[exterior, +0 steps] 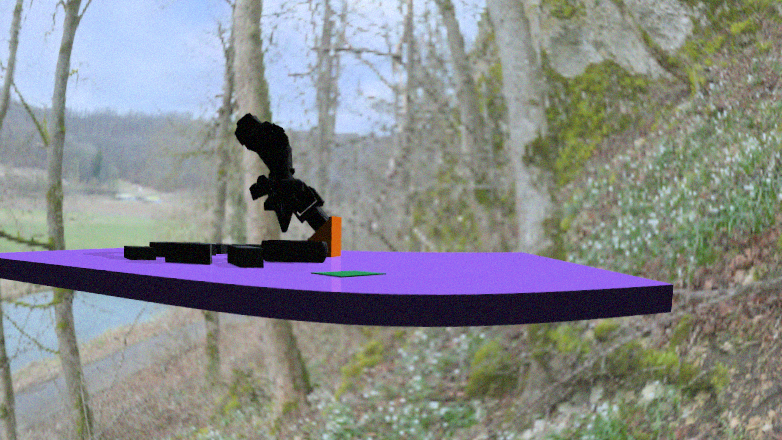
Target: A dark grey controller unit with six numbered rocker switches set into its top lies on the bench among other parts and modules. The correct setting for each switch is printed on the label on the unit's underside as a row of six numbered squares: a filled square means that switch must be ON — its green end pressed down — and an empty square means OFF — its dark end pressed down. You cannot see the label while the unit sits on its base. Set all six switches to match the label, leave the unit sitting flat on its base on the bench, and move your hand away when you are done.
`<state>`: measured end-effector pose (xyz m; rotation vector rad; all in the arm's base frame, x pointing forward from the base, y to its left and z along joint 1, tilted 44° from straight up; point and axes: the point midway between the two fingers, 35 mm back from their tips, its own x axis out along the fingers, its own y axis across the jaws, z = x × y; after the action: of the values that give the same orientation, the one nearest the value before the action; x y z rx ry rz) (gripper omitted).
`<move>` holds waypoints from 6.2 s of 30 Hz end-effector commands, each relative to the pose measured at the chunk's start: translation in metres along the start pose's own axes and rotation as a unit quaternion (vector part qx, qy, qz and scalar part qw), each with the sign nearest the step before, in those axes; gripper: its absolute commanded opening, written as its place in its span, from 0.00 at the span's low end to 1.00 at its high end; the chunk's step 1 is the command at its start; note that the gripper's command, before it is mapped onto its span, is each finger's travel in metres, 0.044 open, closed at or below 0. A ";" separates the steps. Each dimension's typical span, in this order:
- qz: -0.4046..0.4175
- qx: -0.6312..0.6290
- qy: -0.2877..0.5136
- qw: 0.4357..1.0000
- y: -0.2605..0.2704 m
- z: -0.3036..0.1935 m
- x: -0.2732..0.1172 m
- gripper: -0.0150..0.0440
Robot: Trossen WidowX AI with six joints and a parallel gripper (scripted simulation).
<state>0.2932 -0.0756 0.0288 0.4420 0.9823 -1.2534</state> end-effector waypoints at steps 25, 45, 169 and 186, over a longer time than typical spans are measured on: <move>-0.099 -0.018 -0.020 0.995 0.030 -0.066 0.010 0.25; -0.099 -0.018 -0.020 0.995 0.025 -0.065 0.035 0.25; -0.099 -0.018 -0.020 0.995 0.047 -0.017 -0.012 0.25; -0.099 -0.018 -0.020 0.995 0.047 -0.017 -0.012 0.25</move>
<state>0.3296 -0.0410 0.0179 0.3016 1.0326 -1.4174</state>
